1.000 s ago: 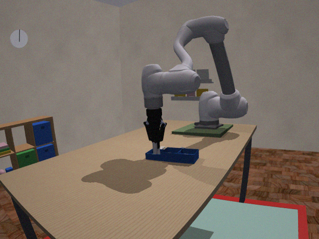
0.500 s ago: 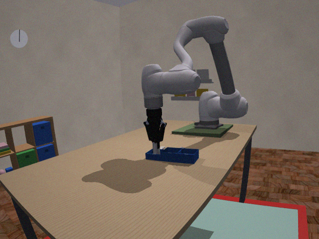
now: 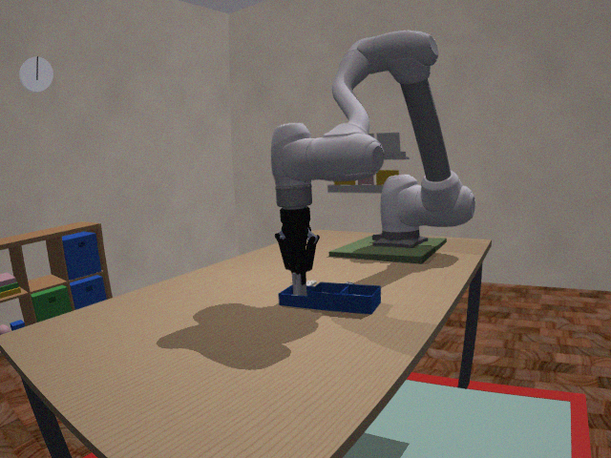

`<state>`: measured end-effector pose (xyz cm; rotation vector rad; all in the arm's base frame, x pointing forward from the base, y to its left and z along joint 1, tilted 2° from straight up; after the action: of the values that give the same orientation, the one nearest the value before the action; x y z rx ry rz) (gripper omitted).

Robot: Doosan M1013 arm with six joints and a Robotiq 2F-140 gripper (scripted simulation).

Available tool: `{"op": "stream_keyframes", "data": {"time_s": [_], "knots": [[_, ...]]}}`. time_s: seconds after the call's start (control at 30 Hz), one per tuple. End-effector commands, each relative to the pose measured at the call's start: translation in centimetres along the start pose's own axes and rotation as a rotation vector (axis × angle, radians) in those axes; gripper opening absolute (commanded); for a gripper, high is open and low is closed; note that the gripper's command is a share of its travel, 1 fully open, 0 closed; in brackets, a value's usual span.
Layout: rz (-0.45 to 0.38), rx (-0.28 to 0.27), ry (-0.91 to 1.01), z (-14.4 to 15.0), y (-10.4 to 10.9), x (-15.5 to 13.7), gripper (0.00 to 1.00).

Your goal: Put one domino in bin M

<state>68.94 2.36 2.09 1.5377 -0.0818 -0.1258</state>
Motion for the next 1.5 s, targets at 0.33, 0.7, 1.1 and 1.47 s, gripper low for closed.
{"op": "stream_keyframes", "data": {"time_s": [0.33, 0.7, 1.1, 1.47], "knots": [[0.0, 0.0, 0.0, 0.0, 0.8, 0.0, 0.05], [0.0, 0.0, 0.0, 0.0, 2.3, 0.0, 0.05], [0.0, 0.0, 0.0, 0.0, 5.5, 0.0, 0.05], [0.0, 0.0, 0.0, -2.8, 6.0, -1.1, 0.05]]}}
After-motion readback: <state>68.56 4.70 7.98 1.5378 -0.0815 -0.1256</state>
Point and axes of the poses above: the point where the finger pads meet when closed, its own y axis back along the fingers, its own z axis across the jaws, x = y × z, the point moved 1 cm from there along y, back along the fingers, and after that the axes turned 8 degrees about -y, right-handed, at the moved point
